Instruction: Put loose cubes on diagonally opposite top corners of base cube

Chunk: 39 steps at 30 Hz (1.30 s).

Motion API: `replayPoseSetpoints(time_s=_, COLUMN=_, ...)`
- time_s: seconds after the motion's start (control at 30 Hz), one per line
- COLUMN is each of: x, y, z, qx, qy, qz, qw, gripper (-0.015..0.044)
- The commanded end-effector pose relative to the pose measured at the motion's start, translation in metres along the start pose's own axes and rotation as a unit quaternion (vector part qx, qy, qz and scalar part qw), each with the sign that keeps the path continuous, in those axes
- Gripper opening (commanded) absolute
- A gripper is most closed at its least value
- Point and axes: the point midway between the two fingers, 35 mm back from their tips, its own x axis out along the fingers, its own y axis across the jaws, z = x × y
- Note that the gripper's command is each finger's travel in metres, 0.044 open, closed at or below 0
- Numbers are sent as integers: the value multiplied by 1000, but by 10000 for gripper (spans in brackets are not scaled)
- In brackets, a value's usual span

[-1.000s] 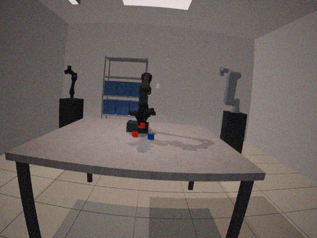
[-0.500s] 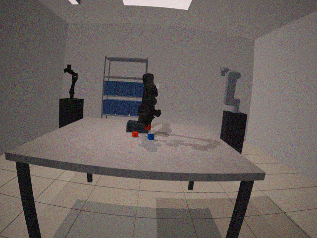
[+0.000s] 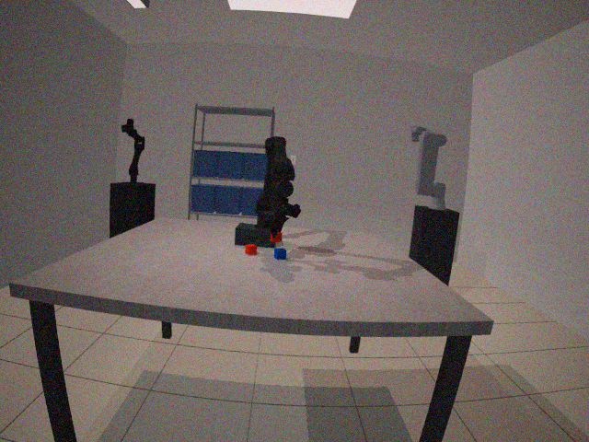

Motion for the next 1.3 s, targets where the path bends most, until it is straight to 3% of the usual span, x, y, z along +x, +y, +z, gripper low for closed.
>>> replayPoseSetpoints(time_s=0.0, x=7, y=1, z=1, qx=-3, qy=-1, qz=3, qw=1000, gripper=105)
replayPoseSetpoints(time_s=0.27, x=24, y=1, z=1, qx=-5, qy=-1, qz=3, qw=1000, gripper=105)
replayPoseSetpoints(time_s=1.07, x=26, y=2, z=1, qx=-2, qy=-1, qz=3, qw=1000, gripper=105)
replayPoseSetpoints(time_s=1.2, x=26, y=2, z=1, qx=-2, qy=-1, qz=3, qw=1000, gripper=205)
replayPoseSetpoints(time_s=1.27, x=26, y=2, z=1, qx=-2, qy=-1, qz=3, qw=1000, gripper=205)
